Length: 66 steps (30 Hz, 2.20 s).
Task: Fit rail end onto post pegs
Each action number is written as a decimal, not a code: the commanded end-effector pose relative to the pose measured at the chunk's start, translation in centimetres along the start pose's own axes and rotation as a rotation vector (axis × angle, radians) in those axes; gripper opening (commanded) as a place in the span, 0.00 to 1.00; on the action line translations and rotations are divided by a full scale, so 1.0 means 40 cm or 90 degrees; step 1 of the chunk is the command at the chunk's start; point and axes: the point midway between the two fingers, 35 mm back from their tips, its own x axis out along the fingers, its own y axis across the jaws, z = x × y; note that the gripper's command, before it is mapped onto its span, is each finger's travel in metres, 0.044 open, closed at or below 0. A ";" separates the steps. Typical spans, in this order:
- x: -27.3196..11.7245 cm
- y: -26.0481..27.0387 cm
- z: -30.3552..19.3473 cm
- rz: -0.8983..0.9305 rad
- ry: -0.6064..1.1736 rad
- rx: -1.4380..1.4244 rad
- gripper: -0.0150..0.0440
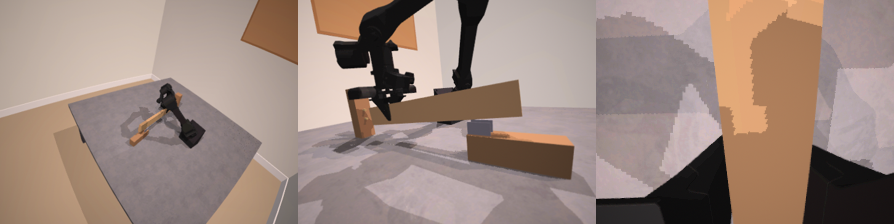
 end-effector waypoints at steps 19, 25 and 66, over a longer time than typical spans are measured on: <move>-0.015 -0.004 -0.001 -0.008 -0.001 -0.001 0.25; -0.009 -0.002 -0.001 -0.008 -0.001 -0.001 0.25; -0.010 0.002 -0.014 -0.008 -0.001 -0.001 0.25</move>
